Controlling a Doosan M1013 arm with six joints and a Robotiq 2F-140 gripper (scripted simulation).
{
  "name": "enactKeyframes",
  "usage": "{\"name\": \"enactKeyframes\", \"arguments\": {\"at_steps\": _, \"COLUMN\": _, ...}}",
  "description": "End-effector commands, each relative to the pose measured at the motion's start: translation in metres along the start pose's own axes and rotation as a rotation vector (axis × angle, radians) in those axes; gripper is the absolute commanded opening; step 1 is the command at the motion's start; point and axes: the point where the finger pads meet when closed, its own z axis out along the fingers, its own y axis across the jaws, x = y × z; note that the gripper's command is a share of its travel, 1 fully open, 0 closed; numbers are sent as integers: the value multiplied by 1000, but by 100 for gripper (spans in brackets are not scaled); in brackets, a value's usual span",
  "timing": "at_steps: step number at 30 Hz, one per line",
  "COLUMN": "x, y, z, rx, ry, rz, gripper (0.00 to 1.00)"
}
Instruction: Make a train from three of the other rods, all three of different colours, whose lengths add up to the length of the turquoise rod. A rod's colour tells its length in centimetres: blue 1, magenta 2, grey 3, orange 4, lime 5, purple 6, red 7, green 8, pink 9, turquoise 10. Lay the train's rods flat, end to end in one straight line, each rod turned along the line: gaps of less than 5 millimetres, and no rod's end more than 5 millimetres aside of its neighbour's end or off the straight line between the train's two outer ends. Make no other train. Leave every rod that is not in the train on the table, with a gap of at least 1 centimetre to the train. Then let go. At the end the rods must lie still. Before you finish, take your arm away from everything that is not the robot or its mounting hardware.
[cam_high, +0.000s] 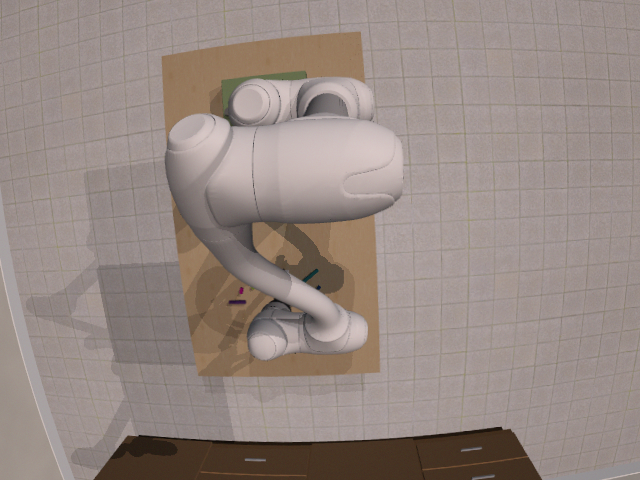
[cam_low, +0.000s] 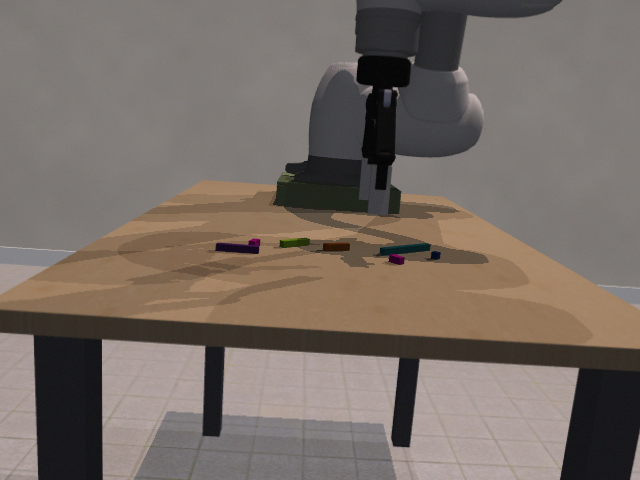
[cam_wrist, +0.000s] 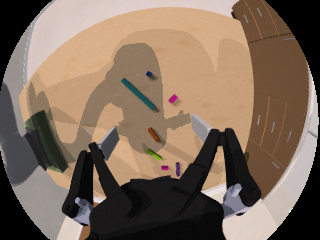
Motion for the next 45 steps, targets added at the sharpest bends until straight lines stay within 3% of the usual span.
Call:
{"name": "enactKeyframes", "arguments": {"at_steps": 1, "x": 0, "y": 0, "z": 0, "rx": 0, "ry": 0, "rz": 0, "gripper": 100}}
{"name": "enactKeyframes", "arguments": {"at_steps": 30, "x": 1, "y": 0, "z": 0, "rx": 0, "ry": 0, "rz": -23, "gripper": 100}}
{"name": "enactKeyframes", "arguments": {"at_steps": 41, "x": 7, "y": 1, "z": -2, "rx": 0, "ry": 0, "rz": -291, "gripper": 100}}
{"name": "enactKeyframes", "arguments": {"at_steps": 45, "x": 11, "y": 2, "z": -3, "rx": 0, "ry": 0, "rz": -469, "gripper": 100}}
